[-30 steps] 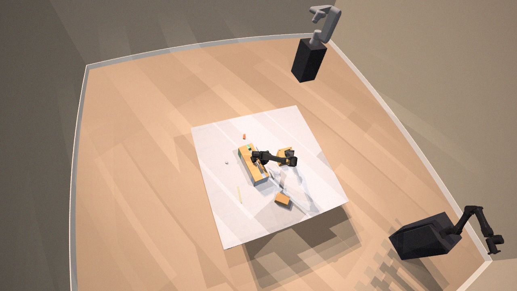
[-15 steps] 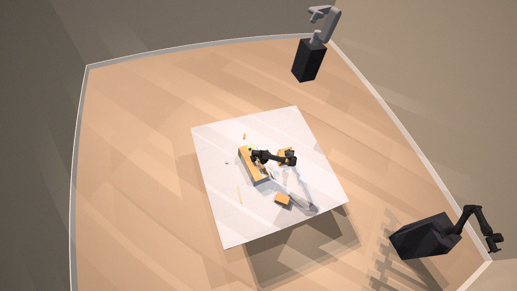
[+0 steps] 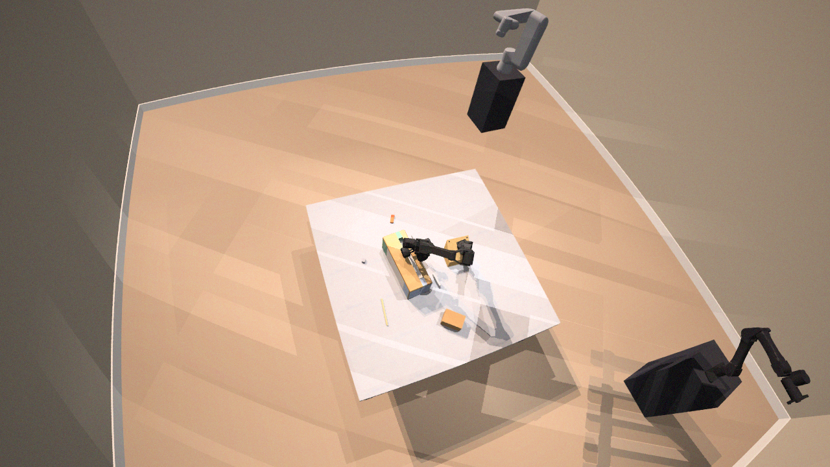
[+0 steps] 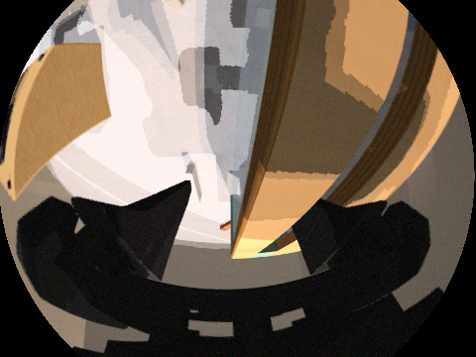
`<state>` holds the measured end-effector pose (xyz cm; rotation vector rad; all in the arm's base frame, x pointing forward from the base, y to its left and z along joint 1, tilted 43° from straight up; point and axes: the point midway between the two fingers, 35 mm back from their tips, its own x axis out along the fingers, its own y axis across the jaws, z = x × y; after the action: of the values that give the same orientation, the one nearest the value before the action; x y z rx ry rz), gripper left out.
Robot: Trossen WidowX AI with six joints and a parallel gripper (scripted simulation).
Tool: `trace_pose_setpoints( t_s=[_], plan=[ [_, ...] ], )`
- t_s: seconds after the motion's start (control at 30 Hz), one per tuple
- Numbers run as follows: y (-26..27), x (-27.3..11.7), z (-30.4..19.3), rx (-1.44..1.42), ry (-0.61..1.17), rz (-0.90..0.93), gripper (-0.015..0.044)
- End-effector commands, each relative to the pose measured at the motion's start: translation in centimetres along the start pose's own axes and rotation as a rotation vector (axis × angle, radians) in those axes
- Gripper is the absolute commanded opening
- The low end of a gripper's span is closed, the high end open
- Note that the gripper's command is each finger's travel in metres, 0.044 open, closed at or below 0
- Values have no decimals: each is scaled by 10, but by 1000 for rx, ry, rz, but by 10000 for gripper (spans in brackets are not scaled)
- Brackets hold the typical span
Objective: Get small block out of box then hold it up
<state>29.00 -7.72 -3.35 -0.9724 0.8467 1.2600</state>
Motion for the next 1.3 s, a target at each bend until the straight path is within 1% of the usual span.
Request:
trace_pose_setpoints(
  t_s=[0.0,1.27],
  plan=[
    [-1,2,-6,1,1,-1,400],
    [0,15,-42,0,3,-1,400]
  ],
)
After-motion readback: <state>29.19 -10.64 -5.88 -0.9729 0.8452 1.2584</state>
